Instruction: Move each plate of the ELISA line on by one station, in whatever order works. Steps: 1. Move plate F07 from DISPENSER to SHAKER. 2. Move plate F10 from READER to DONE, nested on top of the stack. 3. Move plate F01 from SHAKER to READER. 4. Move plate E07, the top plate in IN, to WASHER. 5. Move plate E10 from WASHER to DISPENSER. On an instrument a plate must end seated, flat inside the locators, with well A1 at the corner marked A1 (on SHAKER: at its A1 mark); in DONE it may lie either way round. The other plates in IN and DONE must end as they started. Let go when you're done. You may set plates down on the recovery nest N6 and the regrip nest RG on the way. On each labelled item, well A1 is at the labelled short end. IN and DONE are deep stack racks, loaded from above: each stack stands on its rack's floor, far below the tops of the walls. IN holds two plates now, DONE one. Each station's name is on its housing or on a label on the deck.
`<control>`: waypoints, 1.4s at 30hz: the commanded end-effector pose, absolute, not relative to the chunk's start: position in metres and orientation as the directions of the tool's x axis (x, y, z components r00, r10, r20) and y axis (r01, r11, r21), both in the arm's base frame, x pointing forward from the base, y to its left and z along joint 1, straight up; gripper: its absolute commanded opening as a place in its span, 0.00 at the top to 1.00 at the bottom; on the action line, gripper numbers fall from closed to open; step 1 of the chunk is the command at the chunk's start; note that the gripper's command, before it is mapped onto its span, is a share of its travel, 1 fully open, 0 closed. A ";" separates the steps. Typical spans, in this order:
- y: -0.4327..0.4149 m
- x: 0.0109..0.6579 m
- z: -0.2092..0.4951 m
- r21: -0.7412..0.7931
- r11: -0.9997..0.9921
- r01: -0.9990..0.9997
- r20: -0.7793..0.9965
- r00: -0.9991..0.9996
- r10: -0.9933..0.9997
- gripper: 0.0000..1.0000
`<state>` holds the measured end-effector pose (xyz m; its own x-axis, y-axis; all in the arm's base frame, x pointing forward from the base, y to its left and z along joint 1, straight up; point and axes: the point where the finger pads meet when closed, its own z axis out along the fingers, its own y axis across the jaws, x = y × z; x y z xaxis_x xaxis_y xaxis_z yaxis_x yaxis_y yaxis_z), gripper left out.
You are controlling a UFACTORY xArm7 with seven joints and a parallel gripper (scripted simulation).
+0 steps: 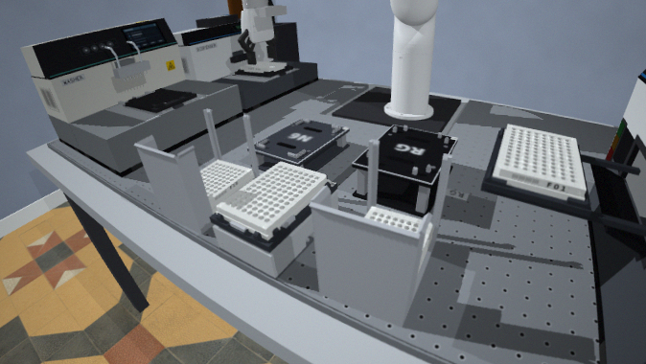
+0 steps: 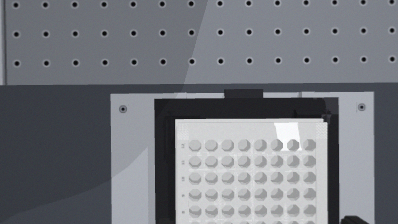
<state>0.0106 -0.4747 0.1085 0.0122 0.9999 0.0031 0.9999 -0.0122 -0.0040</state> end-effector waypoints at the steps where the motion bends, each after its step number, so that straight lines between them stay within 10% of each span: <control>1: -0.476 0.011 0.116 -0.004 -0.012 1.000 -0.001 0.012 1.000 0.00; 42: -0.476 0.011 0.163 -0.004 -0.012 1.000 -0.001 0.012 1.000 0.00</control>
<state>0.0109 -0.4747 0.1569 0.0122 0.9999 0.0036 0.9999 -0.0121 -0.0041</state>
